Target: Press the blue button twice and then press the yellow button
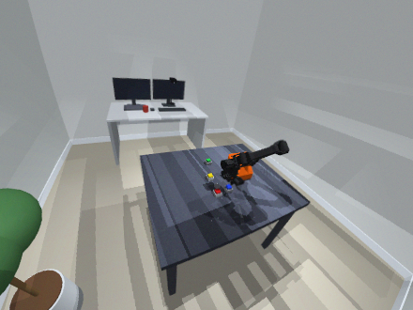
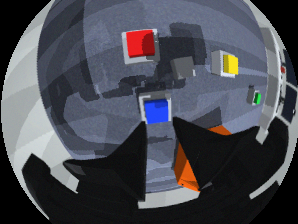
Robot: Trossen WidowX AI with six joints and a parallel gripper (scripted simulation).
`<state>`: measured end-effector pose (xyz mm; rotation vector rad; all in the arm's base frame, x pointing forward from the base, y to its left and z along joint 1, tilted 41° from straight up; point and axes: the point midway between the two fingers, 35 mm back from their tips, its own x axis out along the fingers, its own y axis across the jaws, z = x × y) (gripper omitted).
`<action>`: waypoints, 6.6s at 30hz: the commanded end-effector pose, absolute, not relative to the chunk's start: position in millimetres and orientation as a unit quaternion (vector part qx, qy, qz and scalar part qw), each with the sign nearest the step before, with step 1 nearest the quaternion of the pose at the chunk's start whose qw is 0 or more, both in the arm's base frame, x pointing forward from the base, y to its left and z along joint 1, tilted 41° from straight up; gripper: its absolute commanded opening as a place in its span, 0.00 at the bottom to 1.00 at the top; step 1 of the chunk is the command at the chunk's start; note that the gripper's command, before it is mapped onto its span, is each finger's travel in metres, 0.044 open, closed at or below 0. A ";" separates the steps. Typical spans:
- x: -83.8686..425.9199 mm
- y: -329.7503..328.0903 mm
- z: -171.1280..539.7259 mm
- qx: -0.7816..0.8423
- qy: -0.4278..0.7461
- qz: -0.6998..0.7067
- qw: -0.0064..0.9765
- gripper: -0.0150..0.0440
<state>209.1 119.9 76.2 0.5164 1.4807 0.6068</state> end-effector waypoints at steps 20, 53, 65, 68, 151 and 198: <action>207.8 132.7 58.8 0.229 0.659 0.266 0.665 0.29; 209.4 137.8 56.4 0.229 0.656 0.270 0.667 0.29; 207.7 124.0 68.8 0.229 0.659 0.266 0.665 0.29; 207.8 127.2 65.0 0.229 0.660 0.265 0.665 0.29; 289.5 12.8 -21.4 0.227 0.659 0.264 0.667 0.29; 289.5 12.1 -20.5 0.227 0.659 0.264 0.667 0.29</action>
